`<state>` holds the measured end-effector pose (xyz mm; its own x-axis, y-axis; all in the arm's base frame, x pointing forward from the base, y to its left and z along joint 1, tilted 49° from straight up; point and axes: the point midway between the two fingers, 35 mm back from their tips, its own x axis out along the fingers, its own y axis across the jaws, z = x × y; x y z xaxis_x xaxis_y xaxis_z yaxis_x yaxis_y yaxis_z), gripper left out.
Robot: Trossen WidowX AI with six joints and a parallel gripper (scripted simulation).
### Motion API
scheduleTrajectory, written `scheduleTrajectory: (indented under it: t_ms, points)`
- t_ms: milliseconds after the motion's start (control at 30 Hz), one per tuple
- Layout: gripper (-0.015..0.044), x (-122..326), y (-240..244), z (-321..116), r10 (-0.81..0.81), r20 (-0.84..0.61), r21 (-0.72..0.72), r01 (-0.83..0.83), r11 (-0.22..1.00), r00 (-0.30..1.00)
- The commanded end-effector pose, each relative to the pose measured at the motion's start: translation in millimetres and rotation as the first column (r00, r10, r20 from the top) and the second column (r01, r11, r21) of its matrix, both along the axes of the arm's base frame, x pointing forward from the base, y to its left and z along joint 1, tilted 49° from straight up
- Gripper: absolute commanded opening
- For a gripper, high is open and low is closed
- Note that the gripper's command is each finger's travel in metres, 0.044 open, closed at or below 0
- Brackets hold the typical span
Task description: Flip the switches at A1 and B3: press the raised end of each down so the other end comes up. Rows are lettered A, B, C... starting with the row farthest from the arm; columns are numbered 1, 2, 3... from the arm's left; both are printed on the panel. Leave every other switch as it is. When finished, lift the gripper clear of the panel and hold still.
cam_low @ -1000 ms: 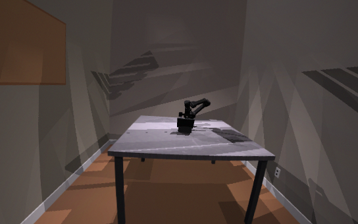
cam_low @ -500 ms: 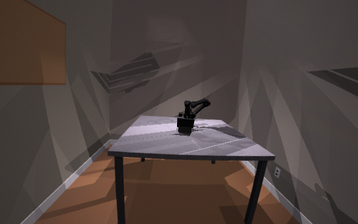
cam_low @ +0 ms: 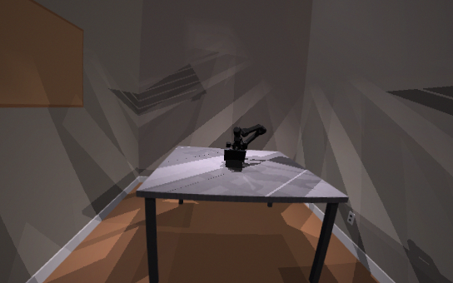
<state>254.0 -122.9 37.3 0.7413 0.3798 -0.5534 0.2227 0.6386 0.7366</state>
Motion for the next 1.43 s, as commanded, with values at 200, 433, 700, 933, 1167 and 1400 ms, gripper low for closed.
scheduleTrajectory:
  t_ms: [200, 433, 700, 933, 1167, 1400]
  points:
    - [0.0, -0.1, 1.8, -2.9, -0.002, -0.008, 0.005, 0.002, 1.0, 1.0]
    - [0.0, -10.9, -6.5, 5.0, -0.004, -0.005, -0.003, 0.004, 1.0, 1.0]
    - [0.0, -50.0, -21.5, 31.7, -0.022, 0.005, -0.001, 0.022, 1.0, 1.0]
    - [0.0, -58.5, -11.2, 39.2, -0.022, 0.004, 0.0, 0.022, 1.0, 1.0]
    - [0.0, -58.5, -11.2, 39.2, -0.022, 0.004, 0.0, 0.022, 1.0, 1.0]
    - [0.0, -58.5, -11.2, 39.2, -0.022, 0.004, 0.0, 0.022, 1.0, 1.0]
